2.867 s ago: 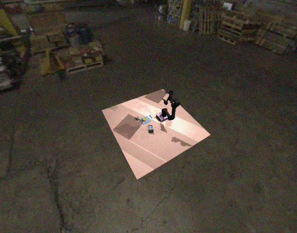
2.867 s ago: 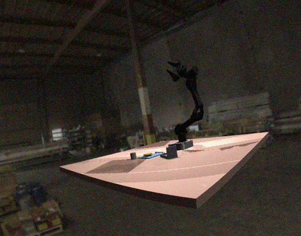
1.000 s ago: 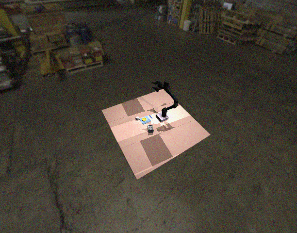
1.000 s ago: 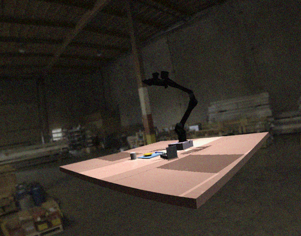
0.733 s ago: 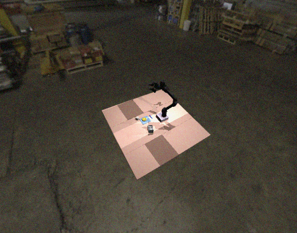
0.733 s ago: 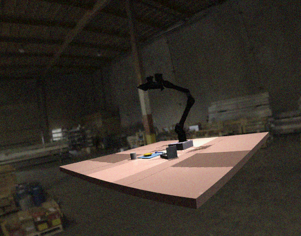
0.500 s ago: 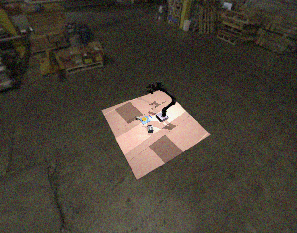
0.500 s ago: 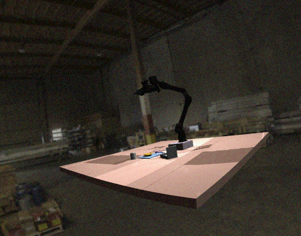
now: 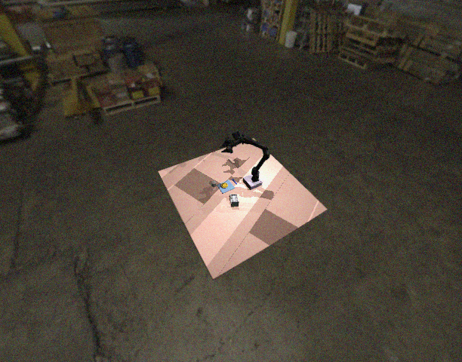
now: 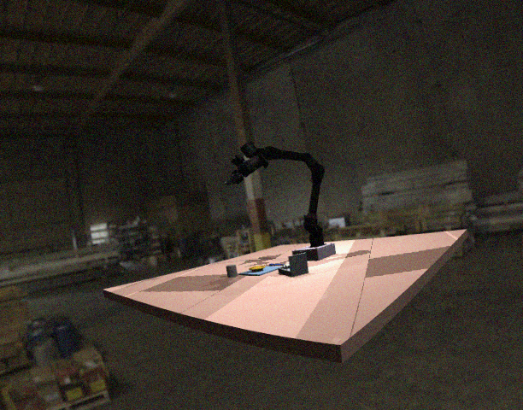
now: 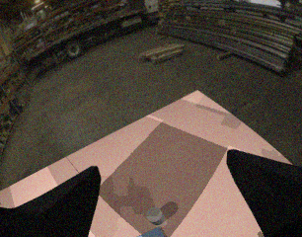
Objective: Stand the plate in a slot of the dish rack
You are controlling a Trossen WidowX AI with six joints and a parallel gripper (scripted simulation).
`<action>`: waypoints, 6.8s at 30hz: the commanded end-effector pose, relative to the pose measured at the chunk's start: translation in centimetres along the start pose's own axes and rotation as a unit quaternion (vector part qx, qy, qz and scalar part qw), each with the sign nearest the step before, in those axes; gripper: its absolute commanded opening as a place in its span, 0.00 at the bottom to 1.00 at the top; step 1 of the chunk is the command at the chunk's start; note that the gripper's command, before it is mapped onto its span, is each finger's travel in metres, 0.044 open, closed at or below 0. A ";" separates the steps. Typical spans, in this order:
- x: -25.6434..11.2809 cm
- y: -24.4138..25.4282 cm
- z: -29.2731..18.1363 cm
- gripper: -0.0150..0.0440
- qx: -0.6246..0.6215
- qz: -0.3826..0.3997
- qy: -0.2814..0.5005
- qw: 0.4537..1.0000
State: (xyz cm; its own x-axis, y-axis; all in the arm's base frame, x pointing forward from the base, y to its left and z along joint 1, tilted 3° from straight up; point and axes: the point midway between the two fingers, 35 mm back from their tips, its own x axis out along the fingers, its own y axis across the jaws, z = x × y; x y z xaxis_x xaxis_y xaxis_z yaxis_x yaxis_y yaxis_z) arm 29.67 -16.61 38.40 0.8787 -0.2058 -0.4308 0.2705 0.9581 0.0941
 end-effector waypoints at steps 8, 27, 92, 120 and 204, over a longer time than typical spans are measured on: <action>4.7 1.7 -5.1 0.93 -0.009 0.014 0.136 0.991; 9.2 6.2 -15.7 0.93 -0.105 0.034 0.399 0.910; 17.4 5.4 -35.2 0.93 -0.193 0.040 0.527 0.827; 17.4 5.5 -34.5 0.59 -0.193 0.040 0.526 0.827; 12.7 20.2 -30.4 0.25 0.004 0.204 0.466 0.861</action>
State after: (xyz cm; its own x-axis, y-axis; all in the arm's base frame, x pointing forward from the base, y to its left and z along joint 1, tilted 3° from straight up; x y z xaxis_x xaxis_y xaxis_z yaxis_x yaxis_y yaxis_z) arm 33.91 5.94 8.33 0.1874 0.3566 -0.9153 0.0652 0.9252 0.3738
